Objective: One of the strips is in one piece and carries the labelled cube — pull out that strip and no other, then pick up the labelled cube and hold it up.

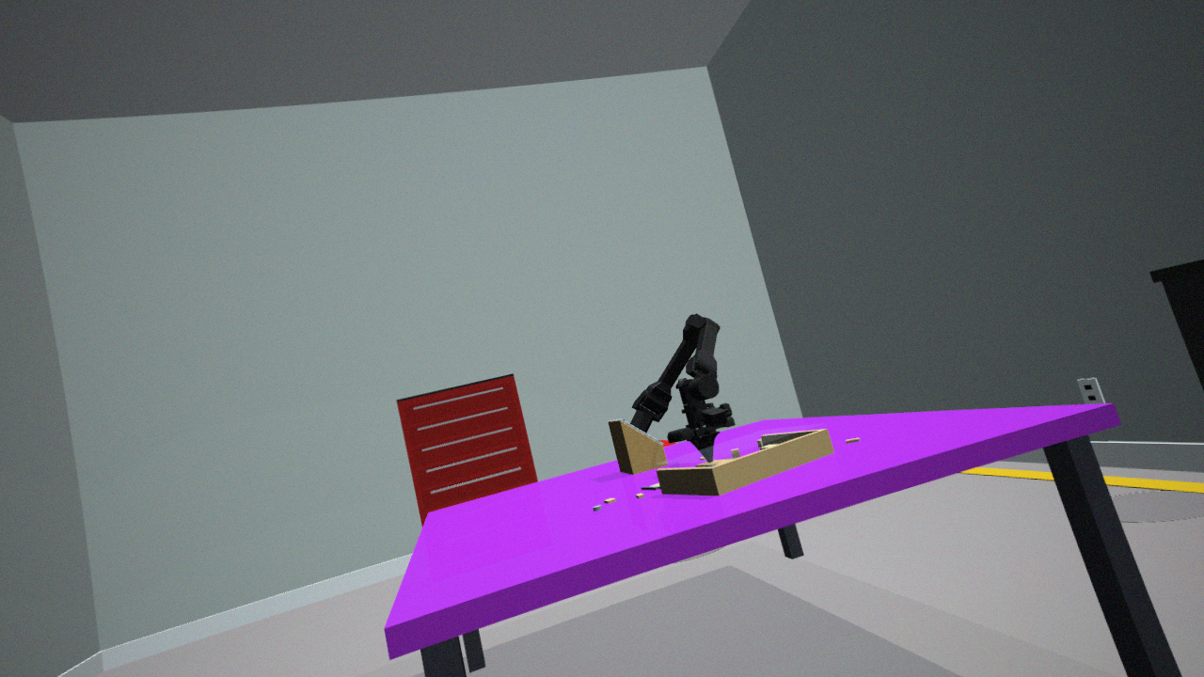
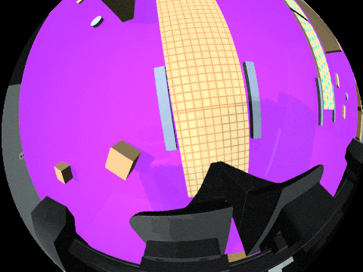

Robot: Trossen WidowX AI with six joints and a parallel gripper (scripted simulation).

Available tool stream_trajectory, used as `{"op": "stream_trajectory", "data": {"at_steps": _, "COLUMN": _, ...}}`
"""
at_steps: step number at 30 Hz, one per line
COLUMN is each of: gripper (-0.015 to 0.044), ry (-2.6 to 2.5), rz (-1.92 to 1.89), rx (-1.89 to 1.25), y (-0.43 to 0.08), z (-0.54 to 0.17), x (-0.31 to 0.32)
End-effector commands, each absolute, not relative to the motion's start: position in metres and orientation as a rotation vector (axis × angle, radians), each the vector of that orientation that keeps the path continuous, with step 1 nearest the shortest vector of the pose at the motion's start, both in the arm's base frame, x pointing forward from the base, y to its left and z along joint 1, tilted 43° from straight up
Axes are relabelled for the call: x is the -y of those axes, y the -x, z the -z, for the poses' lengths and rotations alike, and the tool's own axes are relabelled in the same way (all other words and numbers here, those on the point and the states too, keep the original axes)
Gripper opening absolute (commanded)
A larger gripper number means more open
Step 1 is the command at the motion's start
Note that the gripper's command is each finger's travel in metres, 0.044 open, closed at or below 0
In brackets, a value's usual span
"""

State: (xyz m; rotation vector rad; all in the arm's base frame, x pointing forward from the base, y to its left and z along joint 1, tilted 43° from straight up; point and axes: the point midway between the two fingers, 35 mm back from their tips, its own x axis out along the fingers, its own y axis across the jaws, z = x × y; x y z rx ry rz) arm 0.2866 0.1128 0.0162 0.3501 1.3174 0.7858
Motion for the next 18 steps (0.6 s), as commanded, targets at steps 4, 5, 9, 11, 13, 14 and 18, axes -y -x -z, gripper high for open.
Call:
{"op": "stream_trajectory", "data": {"at_steps": 4, "gripper": 0.0000, "ry": -0.352, "rz": -0.791, "rx": -1.348, "y": -0.267, "z": -0.009, "x": -0.113}}
{"op": "stream_trajectory", "data": {"at_steps": 5, "gripper": 0.0000, "ry": -0.352, "rz": -0.791, "rx": -1.348, "y": -0.266, "z": -0.008, "x": -0.112}}
{"op": "stream_trajectory", "data": {"at_steps": 9, "gripper": 0.0000, "ry": -0.353, "rz": -0.791, "rx": -1.349, "y": -0.261, "z": -0.007, "x": -0.111}}
{"op": "stream_trajectory", "data": {"at_steps": 11, "gripper": 0.0000, "ry": -0.353, "rz": -0.791, "rx": -1.349, "y": -0.259, "z": -0.007, "x": -0.111}}
{"op": "stream_trajectory", "data": {"at_steps": 13, "gripper": 0.0000, "ry": -0.353, "rz": -0.791, "rx": -1.349, "y": -0.256, "z": -0.006, "x": -0.110}}
{"op": "stream_trajectory", "data": {"at_steps": 14, "gripper": 0.0000, "ry": -0.353, "rz": -0.791, "rx": -1.349, "y": -0.255, "z": -0.006, "x": -0.110}}
{"op": "stream_trajectory", "data": {"at_steps": 18, "gripper": 0.0000, "ry": -0.353, "rz": -0.791, "rx": -1.350, "y": -0.250, "z": -0.005, "x": -0.109}}
